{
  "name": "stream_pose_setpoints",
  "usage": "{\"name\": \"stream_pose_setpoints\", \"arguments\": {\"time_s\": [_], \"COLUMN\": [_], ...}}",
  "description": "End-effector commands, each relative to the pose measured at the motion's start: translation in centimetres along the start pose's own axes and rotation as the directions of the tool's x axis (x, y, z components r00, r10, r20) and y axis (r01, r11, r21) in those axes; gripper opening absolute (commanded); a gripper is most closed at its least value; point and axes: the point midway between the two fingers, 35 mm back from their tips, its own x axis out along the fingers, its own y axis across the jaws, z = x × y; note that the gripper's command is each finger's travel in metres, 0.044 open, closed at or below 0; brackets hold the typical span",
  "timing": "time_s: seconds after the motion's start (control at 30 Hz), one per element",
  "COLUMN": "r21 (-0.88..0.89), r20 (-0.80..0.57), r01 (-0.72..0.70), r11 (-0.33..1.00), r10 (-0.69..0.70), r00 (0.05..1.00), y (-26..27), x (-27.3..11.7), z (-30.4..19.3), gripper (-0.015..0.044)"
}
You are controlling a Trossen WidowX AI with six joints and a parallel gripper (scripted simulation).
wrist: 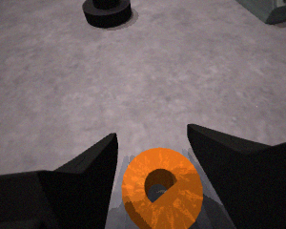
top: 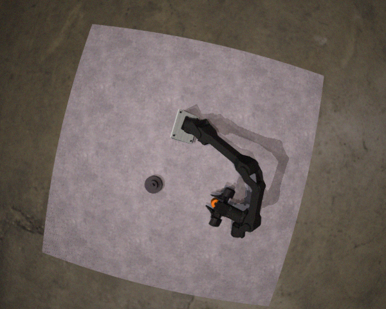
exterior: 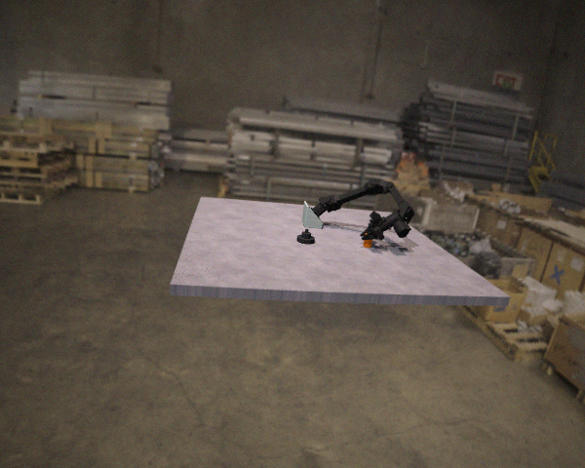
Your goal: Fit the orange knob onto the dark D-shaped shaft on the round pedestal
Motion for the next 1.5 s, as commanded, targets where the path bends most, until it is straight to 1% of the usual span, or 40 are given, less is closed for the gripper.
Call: {"name": "stream_pose_setpoints", "arguments": {"time_s": [0.0, 0.53, 0.77, 1.0, 1.07, 1.17, 1.23, 1.33, 1.4, 1.47], "r21": [0.0, 0.0, 0.0, 0.001, 0.003, -0.005, -0.012, -0.007, 0.006, 0.008], "r20": [0.0, 0.0, 0.0, -0.011, -0.107, -0.342, -0.494, -0.696, -0.767, -0.775], "r01": [0.001, 0.001, 0.001, 0.007, 0.05, 0.107, 0.109, 0.06, 0.023, 0.018], "r11": [1.0, 1.0, 1.0, 1.0, 0.999, 0.994, 0.994, 0.998, 1.0, 1.0], "r10": [-0.001, -0.001, -0.001, -0.007, -0.05, -0.102, -0.101, -0.048, -0.01, -0.005], "r00": [1.0, 1.0, 1.0, 1.0, 0.993, 0.934, 0.863, 0.717, 0.642, 0.632], "y": [0.0, 0.0, 0.0, 0.0, -0.1, -0.1, -0.1, 0.1, 0.2, 0.2], "x": [0.0, 0.0, 0.0, 0.0, -0.4, -1.7, -3.0, -5.4, -6.6, -6.7], "z": [0.0, 0.0, 0.0, 0.1, 1.0, 2.7, 3.9, 5.9, 6.8, 6.9], "gripper": [0.026, 0.026, 0.044, 0.044, 0.044, 0.044, 0.044, 0.044, 0.044, 0.044]}}
